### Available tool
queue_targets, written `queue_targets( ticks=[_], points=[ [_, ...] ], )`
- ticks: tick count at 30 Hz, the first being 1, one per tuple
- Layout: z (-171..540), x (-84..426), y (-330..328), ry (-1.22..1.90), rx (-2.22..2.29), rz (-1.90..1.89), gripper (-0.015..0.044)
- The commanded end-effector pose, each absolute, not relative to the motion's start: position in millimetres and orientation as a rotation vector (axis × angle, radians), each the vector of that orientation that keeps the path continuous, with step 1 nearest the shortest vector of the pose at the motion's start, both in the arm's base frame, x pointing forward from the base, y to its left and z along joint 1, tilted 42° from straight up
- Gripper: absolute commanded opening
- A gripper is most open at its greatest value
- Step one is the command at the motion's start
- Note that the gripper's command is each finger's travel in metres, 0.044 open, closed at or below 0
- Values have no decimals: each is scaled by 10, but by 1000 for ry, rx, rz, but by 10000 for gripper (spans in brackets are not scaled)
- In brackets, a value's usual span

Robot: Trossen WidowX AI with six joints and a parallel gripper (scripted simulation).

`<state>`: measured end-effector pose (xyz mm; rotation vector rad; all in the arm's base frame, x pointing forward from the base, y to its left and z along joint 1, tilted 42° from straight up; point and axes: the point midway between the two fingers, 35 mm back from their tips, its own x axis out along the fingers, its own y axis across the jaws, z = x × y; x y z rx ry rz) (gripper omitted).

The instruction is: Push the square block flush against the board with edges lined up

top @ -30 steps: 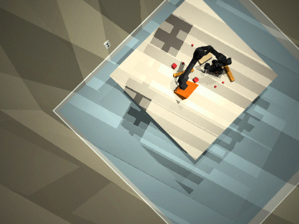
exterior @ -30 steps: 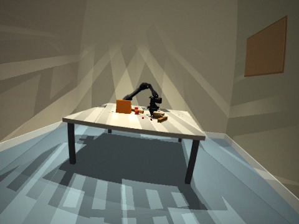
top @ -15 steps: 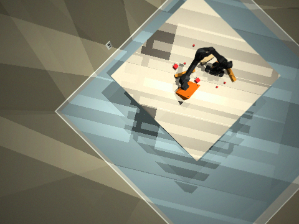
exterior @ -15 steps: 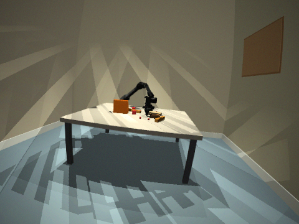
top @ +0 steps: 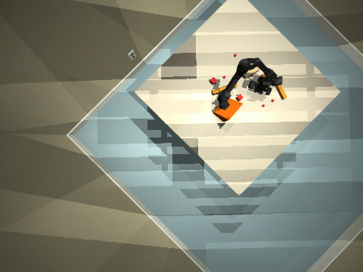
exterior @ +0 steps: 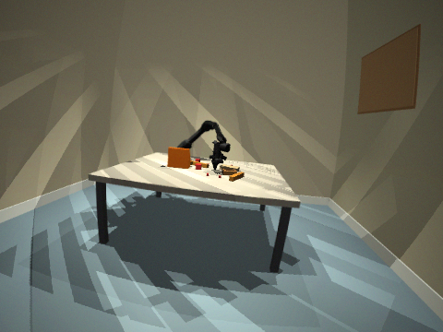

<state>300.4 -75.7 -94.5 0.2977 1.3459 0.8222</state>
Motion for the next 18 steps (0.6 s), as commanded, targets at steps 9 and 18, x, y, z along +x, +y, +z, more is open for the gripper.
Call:
queue_targets(
  ticks=[9, 18],
  points=[
    [-605, 3073, -1024, 1321, 256, 825, 0],
    [-135, 3477, -539, 1200, 18, 986, 0]
  ],
)
